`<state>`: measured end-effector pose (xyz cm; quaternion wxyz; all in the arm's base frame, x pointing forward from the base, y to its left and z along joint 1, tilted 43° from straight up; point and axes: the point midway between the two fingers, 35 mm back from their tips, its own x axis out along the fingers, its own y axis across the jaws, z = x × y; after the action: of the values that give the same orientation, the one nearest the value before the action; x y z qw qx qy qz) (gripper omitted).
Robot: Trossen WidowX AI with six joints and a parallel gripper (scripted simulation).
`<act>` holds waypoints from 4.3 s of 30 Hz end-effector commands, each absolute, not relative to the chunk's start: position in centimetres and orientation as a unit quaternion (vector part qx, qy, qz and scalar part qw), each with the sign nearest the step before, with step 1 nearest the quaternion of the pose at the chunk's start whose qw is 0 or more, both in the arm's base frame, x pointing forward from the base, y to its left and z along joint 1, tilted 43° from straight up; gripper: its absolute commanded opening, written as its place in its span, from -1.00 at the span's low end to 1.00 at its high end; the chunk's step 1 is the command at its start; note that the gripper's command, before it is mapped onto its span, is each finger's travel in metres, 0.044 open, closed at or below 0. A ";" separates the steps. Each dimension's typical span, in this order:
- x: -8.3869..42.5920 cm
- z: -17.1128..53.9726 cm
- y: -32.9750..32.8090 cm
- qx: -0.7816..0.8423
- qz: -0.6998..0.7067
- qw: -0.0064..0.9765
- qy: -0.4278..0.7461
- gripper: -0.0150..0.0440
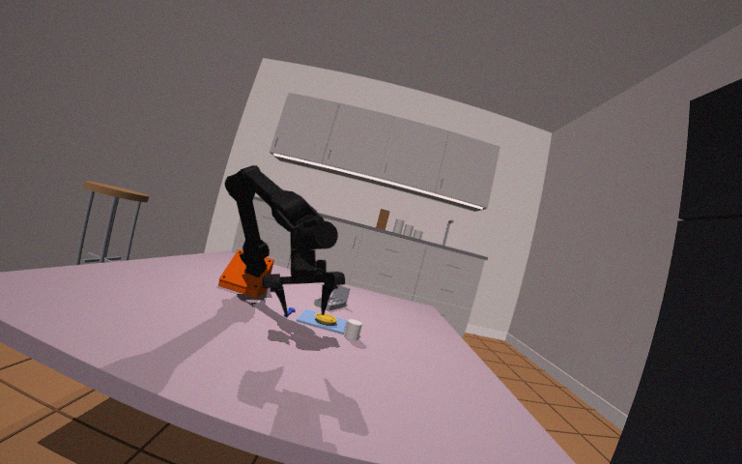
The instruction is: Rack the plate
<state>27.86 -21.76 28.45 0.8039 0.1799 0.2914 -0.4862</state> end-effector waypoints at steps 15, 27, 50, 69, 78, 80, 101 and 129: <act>31.7 18.2 -14.2 -0.008 -0.383 0.776 0.501 0.86; 31.9 13.2 -9.0 -0.160 -0.300 0.730 0.593 0.86; 31.3 9.6 -5.5 -0.288 -0.229 0.674 0.640 0.86; 31.6 7.4 -7.5 -0.288 -0.229 0.674 0.640 0.86; 31.7 6.3 -8.5 -0.288 -0.229 0.674 0.640 0.86; 31.7 6.1 -8.7 -0.288 -0.230 0.674 0.640 0.86; 31.7 5.6 -9.2 -0.289 -0.230 0.674 0.640 0.71; 32.7 12.6 -1.9 -0.290 -0.218 0.676 0.641 -0.49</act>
<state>32.71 -2.95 11.65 0.6786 -0.2898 0.6382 -0.2194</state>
